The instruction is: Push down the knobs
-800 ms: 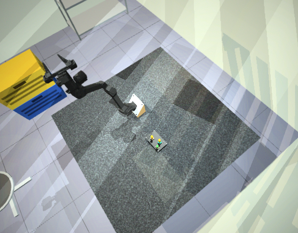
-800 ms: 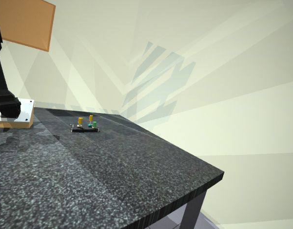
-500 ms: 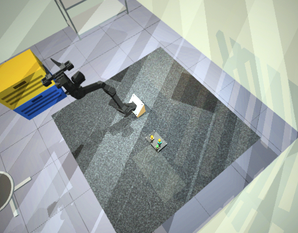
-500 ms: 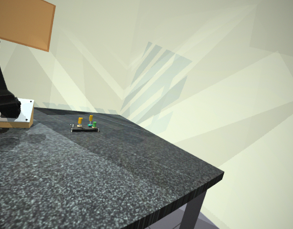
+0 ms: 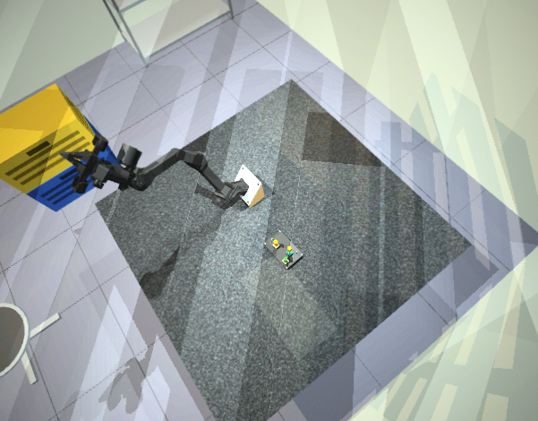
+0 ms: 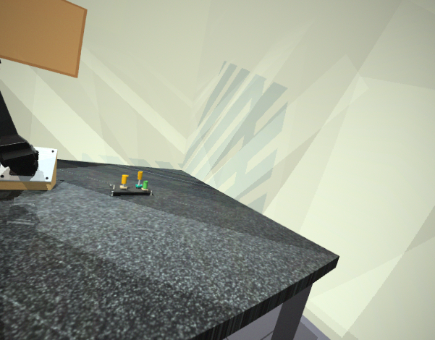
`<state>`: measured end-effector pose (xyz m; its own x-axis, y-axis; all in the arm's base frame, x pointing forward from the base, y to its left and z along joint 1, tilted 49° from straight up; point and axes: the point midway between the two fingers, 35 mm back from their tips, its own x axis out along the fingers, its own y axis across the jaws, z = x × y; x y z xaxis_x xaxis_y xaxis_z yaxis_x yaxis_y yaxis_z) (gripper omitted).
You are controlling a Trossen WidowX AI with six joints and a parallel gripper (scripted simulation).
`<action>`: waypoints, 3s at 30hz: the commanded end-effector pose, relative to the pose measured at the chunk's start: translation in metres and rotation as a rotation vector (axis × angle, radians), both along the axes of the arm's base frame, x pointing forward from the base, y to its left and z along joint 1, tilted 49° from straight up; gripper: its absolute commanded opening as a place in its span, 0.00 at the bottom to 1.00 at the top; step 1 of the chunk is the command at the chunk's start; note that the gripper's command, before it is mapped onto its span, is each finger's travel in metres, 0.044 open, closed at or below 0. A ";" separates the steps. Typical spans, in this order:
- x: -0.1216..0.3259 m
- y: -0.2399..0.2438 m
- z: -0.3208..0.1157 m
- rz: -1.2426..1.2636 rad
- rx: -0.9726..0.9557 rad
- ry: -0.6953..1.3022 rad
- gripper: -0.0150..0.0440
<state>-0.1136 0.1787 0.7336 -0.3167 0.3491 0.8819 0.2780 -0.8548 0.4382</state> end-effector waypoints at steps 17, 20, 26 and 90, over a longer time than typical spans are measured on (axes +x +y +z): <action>0.043 -0.124 0.020 0.261 0.270 0.151 0.25; 0.055 -0.147 0.019 0.310 0.309 0.161 0.25; 0.081 -0.191 0.018 0.424 0.409 0.210 0.25; 0.484 -0.310 -0.236 1.391 1.595 0.966 0.25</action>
<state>0.3530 -0.1345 0.5244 0.8391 -0.5018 0.2101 0.4817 0.5060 -0.7155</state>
